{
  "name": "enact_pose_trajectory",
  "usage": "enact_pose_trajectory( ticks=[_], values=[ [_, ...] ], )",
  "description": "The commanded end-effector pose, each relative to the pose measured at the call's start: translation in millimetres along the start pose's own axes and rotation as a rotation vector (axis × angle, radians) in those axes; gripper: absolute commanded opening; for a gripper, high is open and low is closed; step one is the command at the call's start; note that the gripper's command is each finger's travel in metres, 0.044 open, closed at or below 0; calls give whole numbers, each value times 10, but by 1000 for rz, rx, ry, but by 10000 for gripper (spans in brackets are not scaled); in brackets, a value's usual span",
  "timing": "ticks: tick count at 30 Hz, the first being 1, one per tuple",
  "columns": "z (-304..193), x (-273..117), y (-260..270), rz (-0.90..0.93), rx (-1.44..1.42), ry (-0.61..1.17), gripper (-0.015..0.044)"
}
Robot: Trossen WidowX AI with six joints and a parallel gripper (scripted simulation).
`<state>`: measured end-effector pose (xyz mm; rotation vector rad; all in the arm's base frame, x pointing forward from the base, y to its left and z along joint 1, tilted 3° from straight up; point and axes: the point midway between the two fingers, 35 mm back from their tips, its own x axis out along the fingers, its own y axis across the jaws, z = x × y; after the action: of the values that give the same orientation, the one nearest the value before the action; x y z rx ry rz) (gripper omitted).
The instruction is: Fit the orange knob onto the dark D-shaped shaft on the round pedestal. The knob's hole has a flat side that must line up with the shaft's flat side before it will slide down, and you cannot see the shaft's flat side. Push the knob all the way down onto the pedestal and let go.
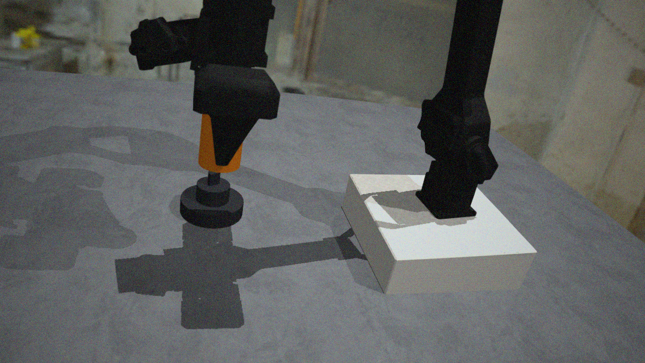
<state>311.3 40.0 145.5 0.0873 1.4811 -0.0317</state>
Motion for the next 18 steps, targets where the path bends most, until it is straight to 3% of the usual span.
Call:
enact_pose_trajectory(
  ticks=[1,18],
  values=[
    [-12,-27,-25,-5,3,6,0],
    [47,183,-532,-10,3,6,0]
  ],
)
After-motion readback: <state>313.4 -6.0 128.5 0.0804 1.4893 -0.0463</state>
